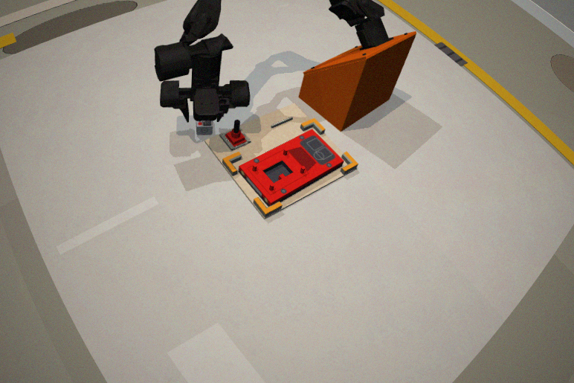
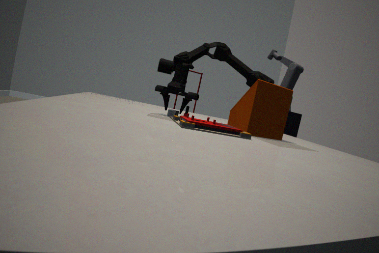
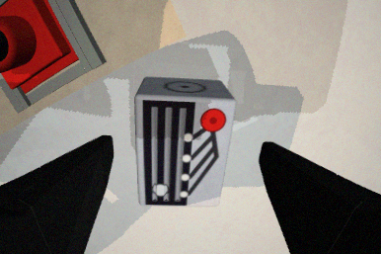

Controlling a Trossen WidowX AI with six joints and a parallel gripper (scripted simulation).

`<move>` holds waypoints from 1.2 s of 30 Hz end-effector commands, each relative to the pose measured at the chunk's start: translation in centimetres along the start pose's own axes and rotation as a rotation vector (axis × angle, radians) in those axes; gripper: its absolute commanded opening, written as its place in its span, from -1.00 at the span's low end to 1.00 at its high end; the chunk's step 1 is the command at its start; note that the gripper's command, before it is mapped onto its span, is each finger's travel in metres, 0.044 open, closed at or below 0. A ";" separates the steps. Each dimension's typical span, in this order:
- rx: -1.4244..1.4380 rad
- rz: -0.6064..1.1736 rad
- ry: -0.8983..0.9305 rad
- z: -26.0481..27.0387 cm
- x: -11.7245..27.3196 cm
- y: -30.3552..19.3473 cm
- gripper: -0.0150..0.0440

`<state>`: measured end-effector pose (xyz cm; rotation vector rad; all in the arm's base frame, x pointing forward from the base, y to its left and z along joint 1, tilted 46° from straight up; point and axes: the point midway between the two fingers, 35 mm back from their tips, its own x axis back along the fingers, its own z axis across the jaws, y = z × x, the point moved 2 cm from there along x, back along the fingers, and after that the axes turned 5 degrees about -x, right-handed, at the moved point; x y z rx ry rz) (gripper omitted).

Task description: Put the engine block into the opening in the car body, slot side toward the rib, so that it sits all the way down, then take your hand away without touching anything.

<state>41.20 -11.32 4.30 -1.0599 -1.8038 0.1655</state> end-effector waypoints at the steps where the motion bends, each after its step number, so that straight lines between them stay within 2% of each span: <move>1: 0.008 -0.002 0.008 0.3 -0.2 0.0 0.20; 3: 0.008 -0.002 0.008 0.3 -0.2 0.0 0.02; 11: 0.008 -0.002 0.008 0.3 -0.2 0.0 -0.16; 15: 0.007 -0.003 0.008 0.2 0.2 0.1 -0.49; 36: 0.007 -0.008 0.013 -0.6 6.7 0.1 -0.49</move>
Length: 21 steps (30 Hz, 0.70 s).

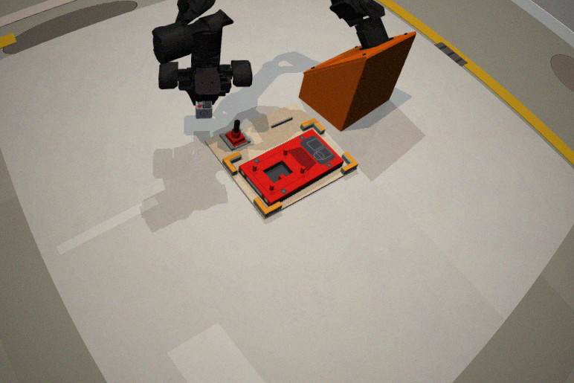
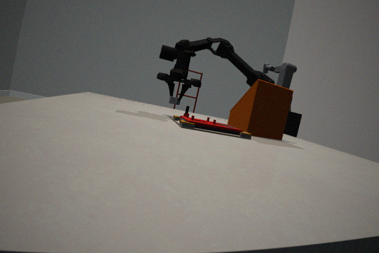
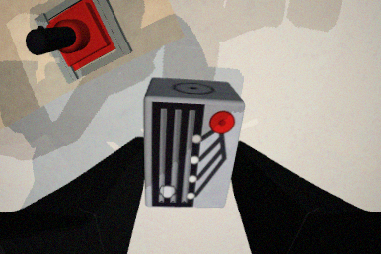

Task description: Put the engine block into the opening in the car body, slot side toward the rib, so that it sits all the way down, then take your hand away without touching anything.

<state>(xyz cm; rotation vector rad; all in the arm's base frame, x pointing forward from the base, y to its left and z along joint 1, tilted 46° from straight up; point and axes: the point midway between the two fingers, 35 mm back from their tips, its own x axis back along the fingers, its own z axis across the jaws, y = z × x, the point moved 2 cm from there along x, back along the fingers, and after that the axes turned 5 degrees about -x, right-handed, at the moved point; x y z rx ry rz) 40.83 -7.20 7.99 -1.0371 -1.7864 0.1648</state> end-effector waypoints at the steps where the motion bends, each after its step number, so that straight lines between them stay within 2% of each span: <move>1: -0.011 0.001 -0.007 -0.4 1.5 -0.2 -0.49; 16: -0.011 0.003 -0.009 -0.3 6.3 -0.8 -0.49; 21: -0.013 0.004 -0.009 -0.3 6.7 -0.9 -0.49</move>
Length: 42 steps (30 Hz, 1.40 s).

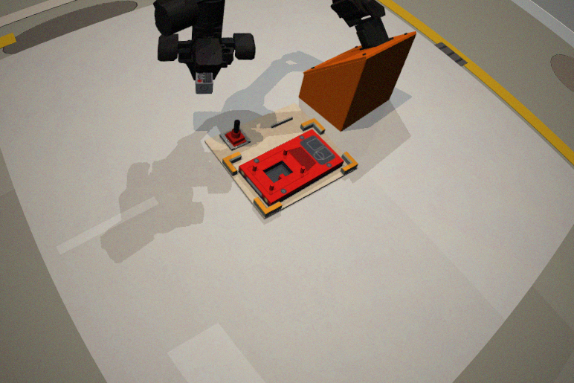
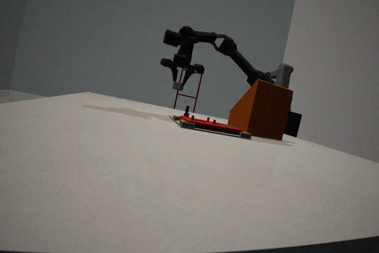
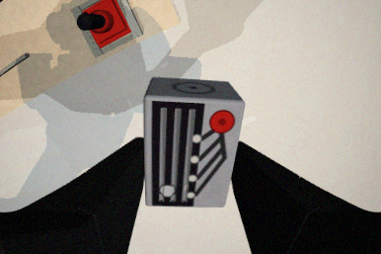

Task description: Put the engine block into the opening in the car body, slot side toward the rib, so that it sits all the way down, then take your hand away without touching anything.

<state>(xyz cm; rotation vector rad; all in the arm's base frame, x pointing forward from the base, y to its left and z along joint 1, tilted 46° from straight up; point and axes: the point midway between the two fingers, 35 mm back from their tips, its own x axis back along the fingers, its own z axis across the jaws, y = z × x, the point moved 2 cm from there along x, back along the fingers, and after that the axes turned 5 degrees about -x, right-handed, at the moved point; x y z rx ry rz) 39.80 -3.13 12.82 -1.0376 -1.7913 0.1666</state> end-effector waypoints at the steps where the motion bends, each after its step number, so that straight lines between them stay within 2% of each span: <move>1: -0.019 0.004 -0.004 -0.1 0.3 -0.1 -0.49; 42: -0.596 -0.006 0.002 8.2 -4.0 9.4 -0.49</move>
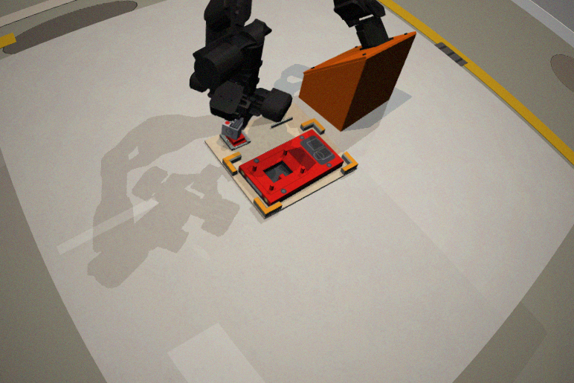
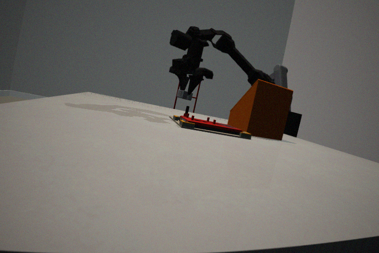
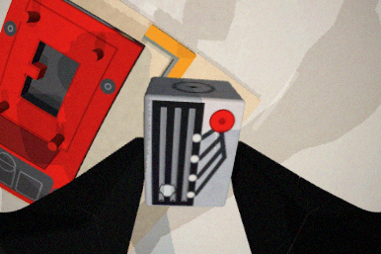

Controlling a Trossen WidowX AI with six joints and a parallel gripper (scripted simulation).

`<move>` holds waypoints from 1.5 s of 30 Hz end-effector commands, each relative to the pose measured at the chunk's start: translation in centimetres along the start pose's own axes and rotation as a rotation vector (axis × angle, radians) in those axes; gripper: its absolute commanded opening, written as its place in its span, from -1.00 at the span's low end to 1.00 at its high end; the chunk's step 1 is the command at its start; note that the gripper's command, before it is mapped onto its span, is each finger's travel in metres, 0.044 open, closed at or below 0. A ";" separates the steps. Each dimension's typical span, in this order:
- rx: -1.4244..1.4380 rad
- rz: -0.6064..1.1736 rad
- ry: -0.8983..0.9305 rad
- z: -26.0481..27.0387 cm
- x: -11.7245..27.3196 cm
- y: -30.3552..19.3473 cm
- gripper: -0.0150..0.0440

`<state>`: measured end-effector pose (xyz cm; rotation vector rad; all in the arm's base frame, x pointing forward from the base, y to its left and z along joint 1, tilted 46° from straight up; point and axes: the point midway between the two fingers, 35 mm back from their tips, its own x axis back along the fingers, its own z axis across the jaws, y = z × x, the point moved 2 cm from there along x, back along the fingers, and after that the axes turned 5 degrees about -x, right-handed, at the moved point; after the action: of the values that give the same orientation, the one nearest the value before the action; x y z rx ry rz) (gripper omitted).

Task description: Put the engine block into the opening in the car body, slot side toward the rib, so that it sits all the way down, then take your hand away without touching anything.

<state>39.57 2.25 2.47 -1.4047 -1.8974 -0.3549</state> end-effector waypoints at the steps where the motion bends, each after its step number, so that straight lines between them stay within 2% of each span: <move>1: -0.058 0.011 0.007 1.7 -0.8 -0.1 -0.49; 33: -0.503 0.017 -0.001 10.9 -4.1 -0.6 -0.49; 39: -0.531 0.017 -0.001 10.8 -4.1 -0.6 0.04; 45: -0.529 0.017 -0.001 10.9 -4.1 -0.6 0.05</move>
<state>35.52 5.77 -7.58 -1.7447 -1.8747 -0.8965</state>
